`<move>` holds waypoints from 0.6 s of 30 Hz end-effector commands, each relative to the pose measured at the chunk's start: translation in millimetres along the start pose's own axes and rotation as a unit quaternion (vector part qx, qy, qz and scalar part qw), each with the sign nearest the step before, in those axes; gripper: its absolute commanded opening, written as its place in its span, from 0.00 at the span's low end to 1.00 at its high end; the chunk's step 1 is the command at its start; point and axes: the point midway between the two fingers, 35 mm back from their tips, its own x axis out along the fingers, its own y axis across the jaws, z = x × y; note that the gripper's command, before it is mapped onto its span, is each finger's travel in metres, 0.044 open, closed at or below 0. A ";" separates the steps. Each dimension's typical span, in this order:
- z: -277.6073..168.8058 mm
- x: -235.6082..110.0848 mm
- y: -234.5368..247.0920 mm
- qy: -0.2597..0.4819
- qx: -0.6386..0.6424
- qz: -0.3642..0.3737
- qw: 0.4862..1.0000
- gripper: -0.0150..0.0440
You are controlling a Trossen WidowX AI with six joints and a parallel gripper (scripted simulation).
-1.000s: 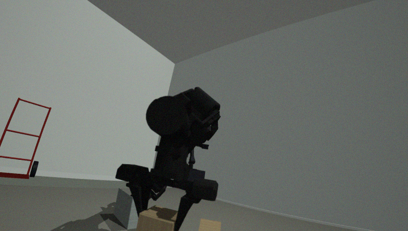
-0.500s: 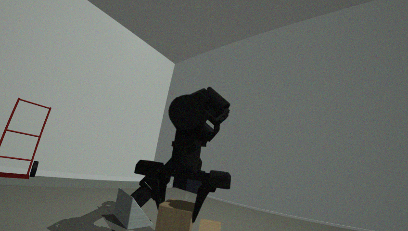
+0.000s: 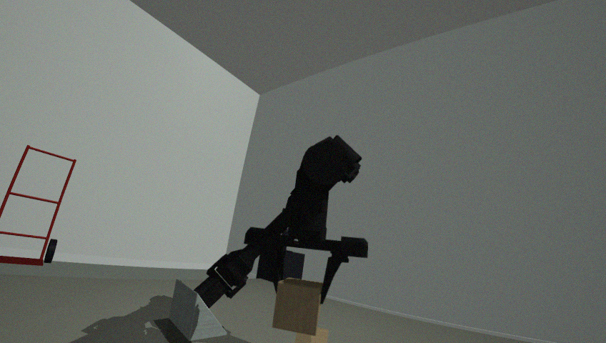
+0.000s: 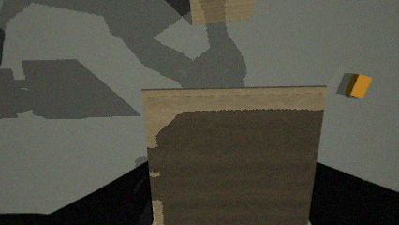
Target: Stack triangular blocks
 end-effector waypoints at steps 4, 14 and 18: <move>32.4 -11.0 -13.7 0.003 0.011 -0.008 1.000 0.25; 49.8 -8.8 -19.4 0.003 0.011 -0.009 1.000 0.25; 56.6 8.6 -20.5 -0.002 -0.001 -0.003 1.000 0.25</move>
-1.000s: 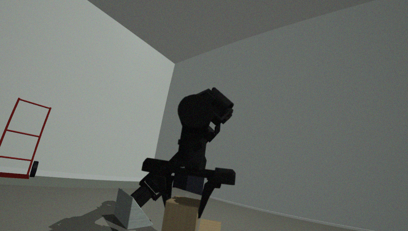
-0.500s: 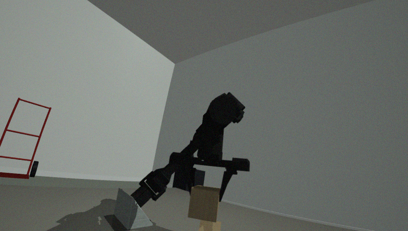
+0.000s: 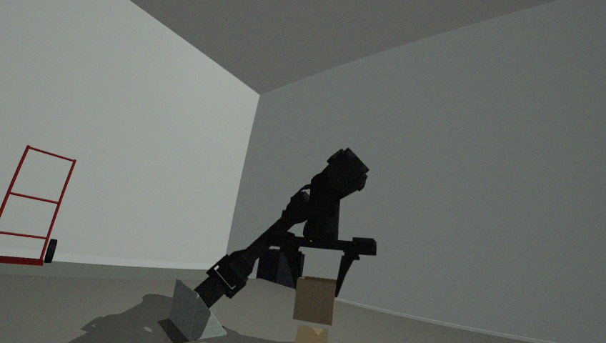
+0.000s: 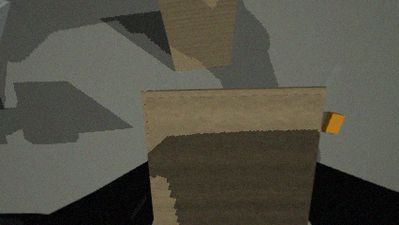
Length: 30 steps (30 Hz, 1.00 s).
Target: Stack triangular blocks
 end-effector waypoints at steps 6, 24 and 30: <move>19.3 35.6 0.7 -0.010 -0.026 0.009 1.000 0.25; 44.4 81.1 3.5 -0.018 -0.043 0.016 0.999 0.25; 47.7 86.7 5.2 -0.017 -0.044 0.015 0.999 0.25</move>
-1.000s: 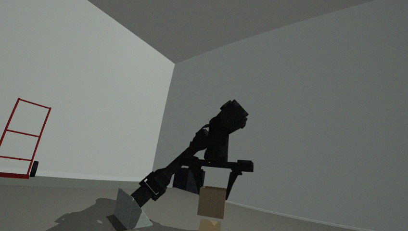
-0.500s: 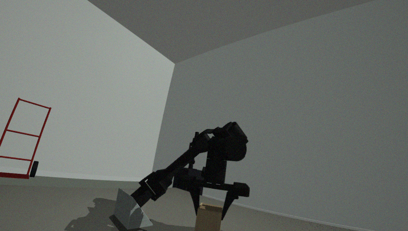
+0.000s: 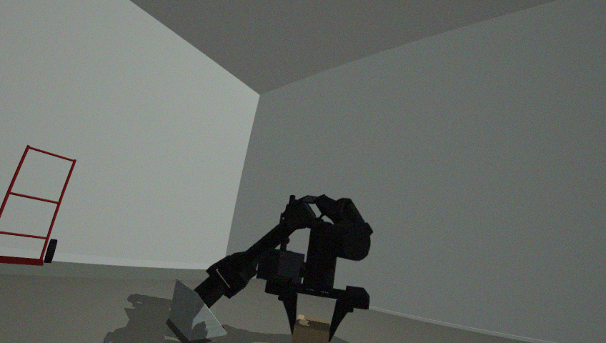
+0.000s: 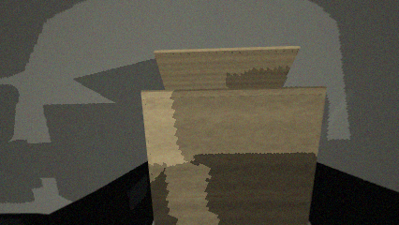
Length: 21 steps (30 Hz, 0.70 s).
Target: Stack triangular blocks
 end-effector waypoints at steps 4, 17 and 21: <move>2.3 0.1 -0.8 0.006 -0.001 -0.008 1.000 0.25; 3.0 0.2 0.4 0.006 -0.001 -0.008 1.000 0.25; 3.1 0.2 0.6 0.006 -0.001 -0.008 1.000 0.25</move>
